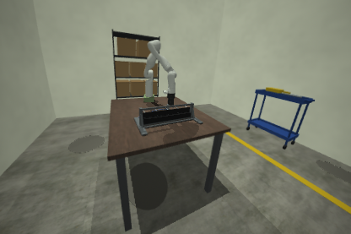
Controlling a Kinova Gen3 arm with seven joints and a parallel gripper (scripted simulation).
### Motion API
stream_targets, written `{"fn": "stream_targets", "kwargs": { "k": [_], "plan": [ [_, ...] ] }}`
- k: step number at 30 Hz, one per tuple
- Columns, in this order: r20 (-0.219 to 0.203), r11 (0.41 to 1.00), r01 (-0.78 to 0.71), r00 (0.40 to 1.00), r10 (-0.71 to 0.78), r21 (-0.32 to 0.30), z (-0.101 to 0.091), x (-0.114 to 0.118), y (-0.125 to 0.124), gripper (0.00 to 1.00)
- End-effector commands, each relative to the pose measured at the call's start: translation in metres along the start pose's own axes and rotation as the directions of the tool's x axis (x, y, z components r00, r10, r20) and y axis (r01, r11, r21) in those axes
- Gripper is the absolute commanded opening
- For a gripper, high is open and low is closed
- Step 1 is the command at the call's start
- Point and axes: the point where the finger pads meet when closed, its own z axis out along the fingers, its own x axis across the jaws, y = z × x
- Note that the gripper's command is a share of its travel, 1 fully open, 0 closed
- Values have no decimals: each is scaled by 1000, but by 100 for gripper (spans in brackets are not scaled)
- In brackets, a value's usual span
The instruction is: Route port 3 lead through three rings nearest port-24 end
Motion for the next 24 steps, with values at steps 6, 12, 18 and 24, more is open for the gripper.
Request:
{"fn": "stream_targets", "kwargs": {
  "k": [6, 12, 18, 24],
  "plan": [
    [3, 1000, -1, 1000, 1, 0, -8, -1, 0, 0],
    [3, 1000, -1, 1000, 1, 0, -16, -1, 0, 0],
    [3, 1000, -2, 1000, 2, 0, -31, -1, 0, 0],
    [3, 1000, -2, 1000, 2, 0, -47, -1, 0, 0]
  ]
}}
